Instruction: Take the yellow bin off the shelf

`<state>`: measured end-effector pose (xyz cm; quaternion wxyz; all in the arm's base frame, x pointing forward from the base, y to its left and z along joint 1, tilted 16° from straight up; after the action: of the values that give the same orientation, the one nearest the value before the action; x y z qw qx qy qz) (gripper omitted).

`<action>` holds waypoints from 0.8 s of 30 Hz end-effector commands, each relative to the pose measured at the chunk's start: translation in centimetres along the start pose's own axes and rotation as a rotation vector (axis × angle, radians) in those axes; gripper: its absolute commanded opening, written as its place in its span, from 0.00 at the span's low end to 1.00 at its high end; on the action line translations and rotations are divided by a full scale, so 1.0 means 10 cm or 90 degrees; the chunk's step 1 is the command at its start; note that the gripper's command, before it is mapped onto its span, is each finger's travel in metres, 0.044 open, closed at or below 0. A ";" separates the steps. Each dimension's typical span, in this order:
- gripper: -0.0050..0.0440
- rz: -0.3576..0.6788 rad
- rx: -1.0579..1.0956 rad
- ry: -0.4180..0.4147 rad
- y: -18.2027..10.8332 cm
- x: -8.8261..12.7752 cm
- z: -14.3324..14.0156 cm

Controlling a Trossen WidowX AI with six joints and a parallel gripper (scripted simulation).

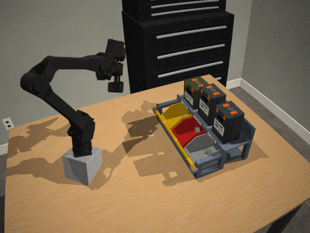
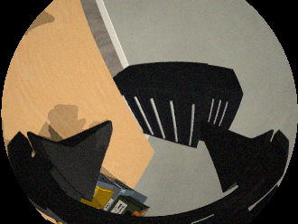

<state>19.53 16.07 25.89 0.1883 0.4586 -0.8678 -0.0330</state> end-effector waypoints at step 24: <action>1.00 0.042 -0.078 -0.039 -0.11 0.06 -0.13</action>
<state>20.61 15.18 26.28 0.2006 0.4160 -0.8822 -0.0915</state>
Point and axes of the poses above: the point midway between the two fingers, 35 mm back from their tips, its own x axis back along the fingers, its own z axis across the jaws, y = z × x, the point moved 4 cm from there along x, back along the fingers, and after that the axes turned 15 degrees about -x, right-handed, at the moved point
